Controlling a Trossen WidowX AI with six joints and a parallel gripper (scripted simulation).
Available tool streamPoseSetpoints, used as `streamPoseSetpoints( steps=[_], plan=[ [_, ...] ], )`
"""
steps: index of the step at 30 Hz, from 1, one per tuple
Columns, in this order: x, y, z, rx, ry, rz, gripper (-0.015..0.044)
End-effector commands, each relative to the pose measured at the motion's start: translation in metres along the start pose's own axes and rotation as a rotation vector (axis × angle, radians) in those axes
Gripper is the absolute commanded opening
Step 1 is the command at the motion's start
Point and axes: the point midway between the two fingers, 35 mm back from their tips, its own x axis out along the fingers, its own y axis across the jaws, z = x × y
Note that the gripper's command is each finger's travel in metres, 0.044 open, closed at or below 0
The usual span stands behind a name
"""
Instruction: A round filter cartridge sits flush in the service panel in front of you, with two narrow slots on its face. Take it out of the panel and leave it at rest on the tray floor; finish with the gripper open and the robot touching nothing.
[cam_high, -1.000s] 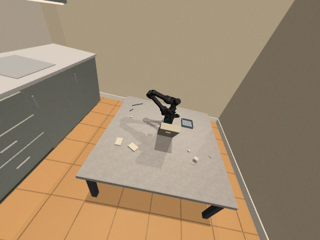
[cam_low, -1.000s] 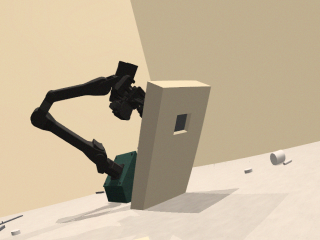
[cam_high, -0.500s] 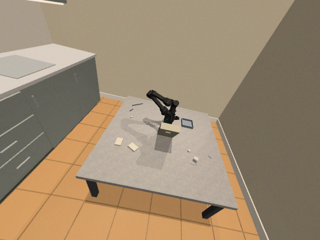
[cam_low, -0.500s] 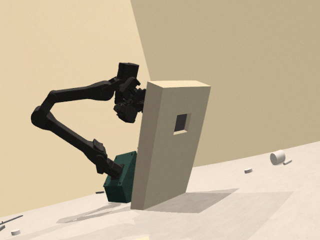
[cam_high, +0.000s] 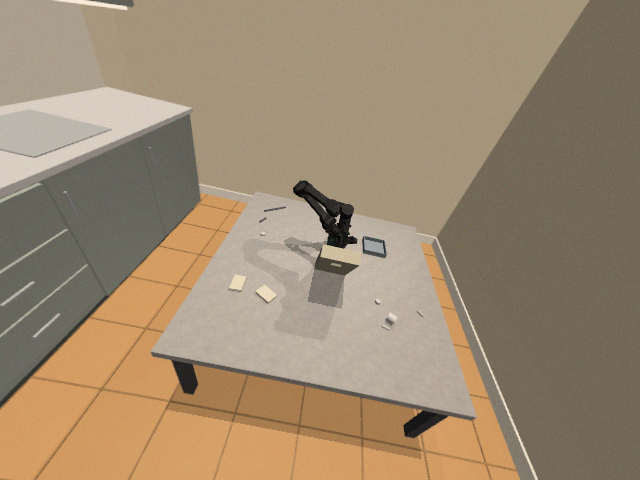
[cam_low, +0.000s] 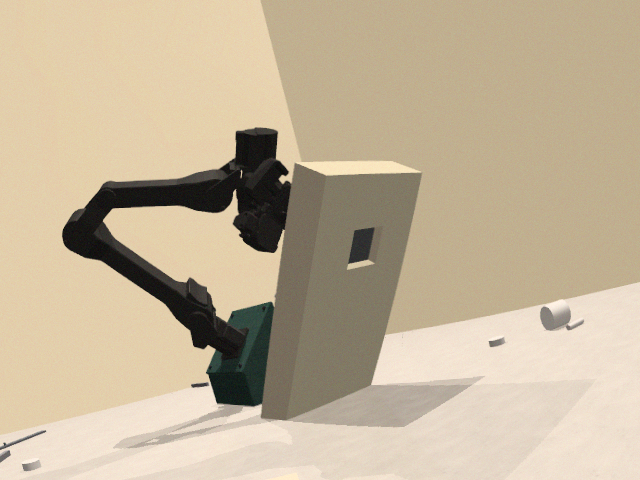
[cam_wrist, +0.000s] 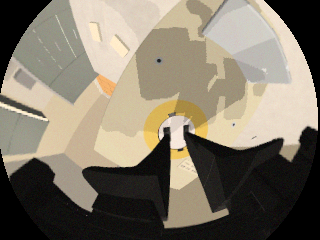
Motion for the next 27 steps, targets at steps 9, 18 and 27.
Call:
streamPoseSetpoints(
  steps=[9, 18, 27],
  plan=[
    [0.0018, -0.0022, 0.0002, -0.007, 0.003, -0.003, 0.0088],
    [0.0018, -0.0016, -0.0006, -0.007, 0.003, -0.003, 0.0088],
    [0.0045, -0.0014, -0.0006, -0.007, 0.003, -0.003, 0.0088]
  ],
)
